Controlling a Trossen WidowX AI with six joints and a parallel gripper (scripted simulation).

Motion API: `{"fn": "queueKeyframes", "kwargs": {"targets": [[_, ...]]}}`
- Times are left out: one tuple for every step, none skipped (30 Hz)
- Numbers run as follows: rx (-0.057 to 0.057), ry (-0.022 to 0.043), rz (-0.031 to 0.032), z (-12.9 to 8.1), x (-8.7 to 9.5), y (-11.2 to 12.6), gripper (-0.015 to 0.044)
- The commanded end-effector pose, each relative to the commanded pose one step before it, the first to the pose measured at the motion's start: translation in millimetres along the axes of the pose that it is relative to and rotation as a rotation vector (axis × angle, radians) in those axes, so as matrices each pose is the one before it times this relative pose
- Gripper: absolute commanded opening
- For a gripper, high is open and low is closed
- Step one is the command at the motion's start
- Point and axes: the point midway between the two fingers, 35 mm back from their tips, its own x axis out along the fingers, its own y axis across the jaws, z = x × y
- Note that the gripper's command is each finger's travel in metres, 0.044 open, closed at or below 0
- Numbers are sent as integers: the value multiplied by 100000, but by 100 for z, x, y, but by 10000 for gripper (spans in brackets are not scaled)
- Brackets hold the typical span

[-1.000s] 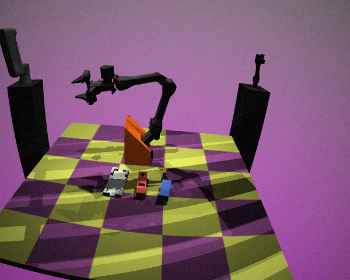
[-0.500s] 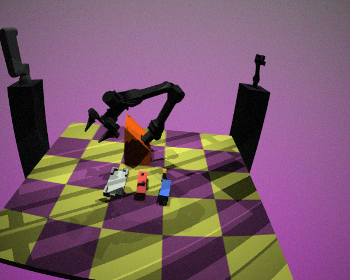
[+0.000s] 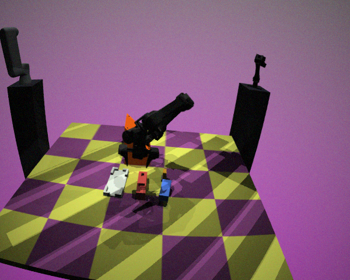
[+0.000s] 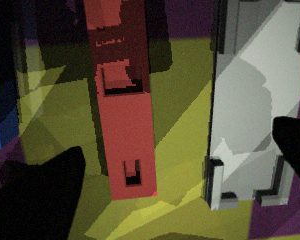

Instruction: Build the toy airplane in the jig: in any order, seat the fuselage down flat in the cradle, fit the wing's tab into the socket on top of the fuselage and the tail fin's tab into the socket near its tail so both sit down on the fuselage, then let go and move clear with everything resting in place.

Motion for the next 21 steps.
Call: {"fn": "queueKeyframes", "kwargs": {"targets": [[9030, 5238, 7241, -689, 753, 2545, 440], [0, 0, 0, 0, 0, 0, 440], [0, 0, 0, 0, 0, 0, 440], [0, 0, 0, 0, 0, 0, 440], [0, 0, 0, 0, 0, 0, 440], [0, 0, 0, 0, 0, 0, 440], [0, 0, 0, 0, 0, 0, 440], [3, -10, -20, 27, 303, -11, 440], [6, -25, -37, 62, 904, -22, 440], [-4, -23, 13, 37, 1492, -3, 440], [-18, 6, 105, -45, 1468, 35, 440], [-17, 20, 106, -66, 867, 37, 440], [-7, 9, 42, -28, 287, 15, 440], [0, 0, 0, 0, 0, 0, 440], [0, 0, 0, 0, 0, 0, 440], [0, 0, 0, 0, 0, 0, 440], [0, -1, 1, 3, 122, 0, 440], [0, -2, 8, 5, 364, 0, 440], [-1, 0, 23, -2, 543, 5, 440], [-2, 3, 23, -8, 360, 6, 440], [-1, 1, 9, -4, 120, 3, 440]]}}
